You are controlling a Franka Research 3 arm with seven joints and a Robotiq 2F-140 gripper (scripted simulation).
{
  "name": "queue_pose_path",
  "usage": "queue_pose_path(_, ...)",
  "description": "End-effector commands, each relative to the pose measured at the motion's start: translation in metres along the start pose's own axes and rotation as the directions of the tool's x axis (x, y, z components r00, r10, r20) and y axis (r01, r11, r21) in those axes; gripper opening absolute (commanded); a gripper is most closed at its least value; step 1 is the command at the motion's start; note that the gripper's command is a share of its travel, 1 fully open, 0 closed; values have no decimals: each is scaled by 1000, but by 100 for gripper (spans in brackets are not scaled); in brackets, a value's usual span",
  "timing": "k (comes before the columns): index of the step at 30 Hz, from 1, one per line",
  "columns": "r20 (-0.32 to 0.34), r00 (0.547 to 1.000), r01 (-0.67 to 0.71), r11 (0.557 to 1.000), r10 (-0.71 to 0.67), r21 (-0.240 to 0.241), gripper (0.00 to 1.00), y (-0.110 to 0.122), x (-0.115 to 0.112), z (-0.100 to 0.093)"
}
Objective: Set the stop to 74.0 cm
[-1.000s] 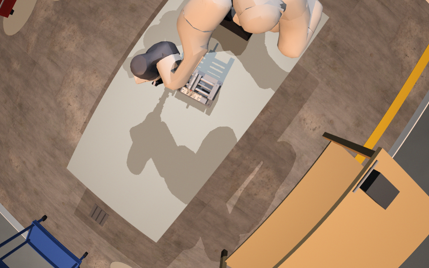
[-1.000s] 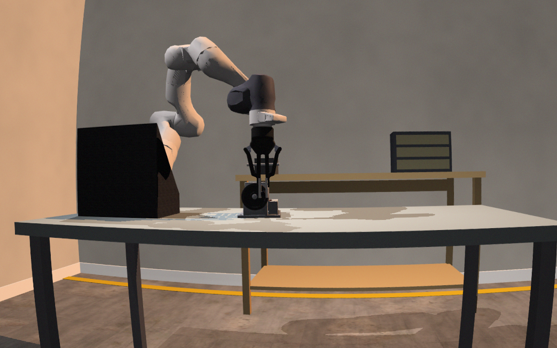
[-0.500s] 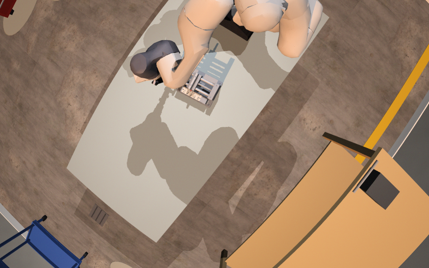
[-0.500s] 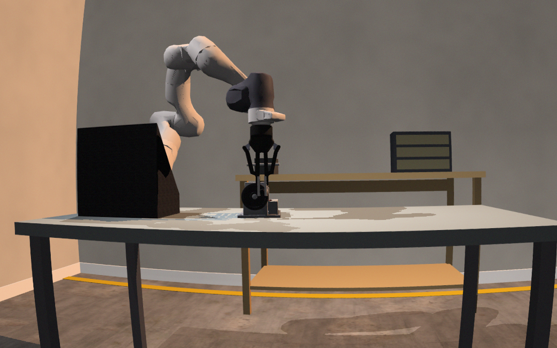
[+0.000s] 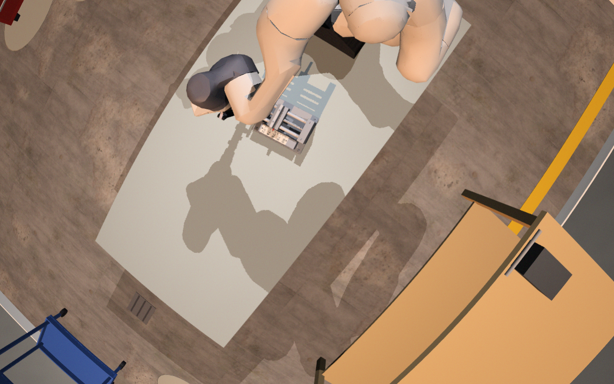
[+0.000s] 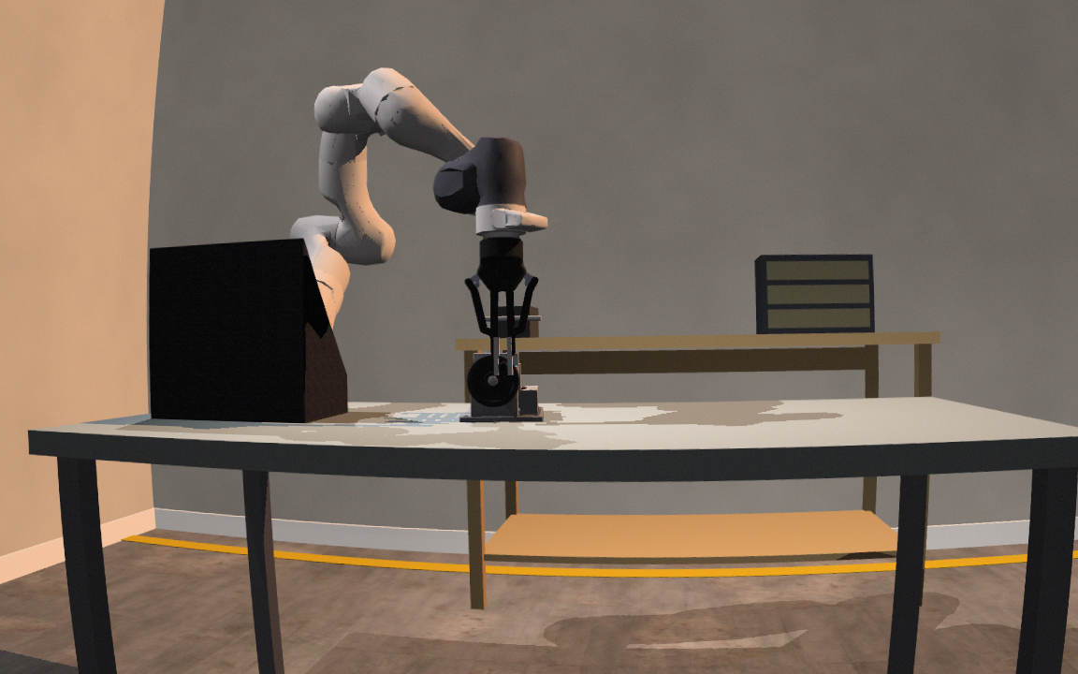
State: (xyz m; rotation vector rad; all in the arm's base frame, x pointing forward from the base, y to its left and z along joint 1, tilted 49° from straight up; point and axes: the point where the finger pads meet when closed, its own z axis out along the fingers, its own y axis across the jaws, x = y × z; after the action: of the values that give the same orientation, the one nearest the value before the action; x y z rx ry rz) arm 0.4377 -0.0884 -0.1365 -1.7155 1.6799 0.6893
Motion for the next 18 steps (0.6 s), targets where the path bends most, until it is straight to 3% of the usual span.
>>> queue_pose_path(1,3,1000,3,1000,-3,-6,4,7,0,-2)
queue_pose_path(18,3,1000,3,1000,-3,-6,4,22,0,-5)
